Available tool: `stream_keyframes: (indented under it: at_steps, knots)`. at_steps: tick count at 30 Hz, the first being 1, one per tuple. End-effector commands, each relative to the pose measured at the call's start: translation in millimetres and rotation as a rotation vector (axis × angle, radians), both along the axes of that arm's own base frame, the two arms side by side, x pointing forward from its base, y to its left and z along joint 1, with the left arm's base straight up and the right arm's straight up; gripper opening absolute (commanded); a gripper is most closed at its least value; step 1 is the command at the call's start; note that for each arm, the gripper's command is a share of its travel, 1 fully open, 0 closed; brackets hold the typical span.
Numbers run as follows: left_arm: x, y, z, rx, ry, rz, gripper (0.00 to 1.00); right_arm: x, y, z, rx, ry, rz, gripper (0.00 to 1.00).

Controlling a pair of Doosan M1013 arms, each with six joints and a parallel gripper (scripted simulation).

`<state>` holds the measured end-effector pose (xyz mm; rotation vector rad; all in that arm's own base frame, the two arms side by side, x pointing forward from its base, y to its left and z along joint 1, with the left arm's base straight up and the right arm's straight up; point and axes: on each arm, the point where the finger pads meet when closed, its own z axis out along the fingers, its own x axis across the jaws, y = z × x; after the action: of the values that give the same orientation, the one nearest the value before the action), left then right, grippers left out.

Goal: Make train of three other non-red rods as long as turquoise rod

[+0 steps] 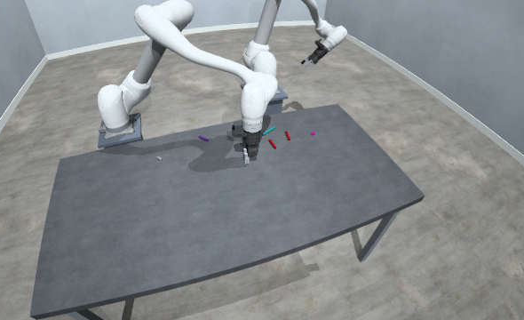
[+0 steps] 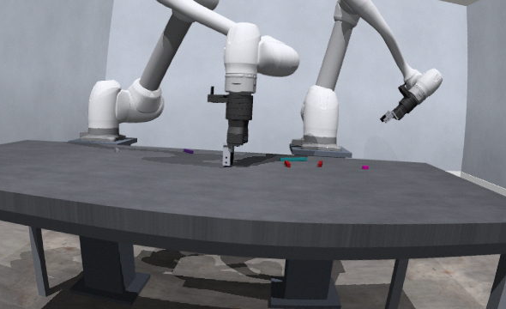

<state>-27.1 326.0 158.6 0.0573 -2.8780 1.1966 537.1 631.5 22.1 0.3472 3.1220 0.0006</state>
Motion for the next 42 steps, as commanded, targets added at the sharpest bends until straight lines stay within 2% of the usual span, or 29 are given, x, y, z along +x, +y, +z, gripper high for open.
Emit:
stream_keyframes:
  at_steps: [1, 4, 9, 19, 21, 27, 31, 32, 42]
  knots:
    - [-2.4, -2.5, 0.2, 0.003, 0.001, 0.002, 1.00, 2.8, -2.7, 2.0, 0.000, 0.000, 0.003, 0.54]
    - [-2.4, -2.5, 0.2, 0.003, 0.001, 0.002, 1.00, 2.6, -2.8, 4.7, 0.000, 0.001, 0.003, 0.54]
    - [-2.4, -2.5, 0.2, 0.003, 0.001, 0.002, 1.00, 4.0, -1.2, 22.0, 0.003, -0.002, 0.003, 0.54]
    - [-2.4, -2.5, 0.2, 0.003, 0.001, 0.002, 1.00, 3.8, -1.5, 74.7, 0.003, -0.002, 0.003, 0.54]
    - [-2.4, -2.5, 0.2, 0.003, 0.001, 0.002, 1.00, 3.8, -1.5, 74.7, 0.003, -0.002, 0.003, 0.54]
    - [-2.4, -2.5, 0.2, 0.003, 0.001, 0.002, 1.00, 3.7, -1.6, 92.7, 0.003, -0.002, 0.003, 0.54]
    - [-2.4, -2.5, 0.2, 0.003, 0.001, 0.002, 1.00, 2.5, -2.9, 90.8, -0.001, 0.001, 0.003, 0.54]
    - [-2.4, -2.5, 0.2, 0.003, 0.001, 0.002, 1.00, 2.8, -2.6, 90.5, 0.000, 0.000, 0.003, 1.00]
    - [-2.4, -2.5, 0.2, 0.003, 0.001, 0.002, 1.00, 2.9, -2.4, 90.5, 0.001, 0.000, 0.003, 1.00]
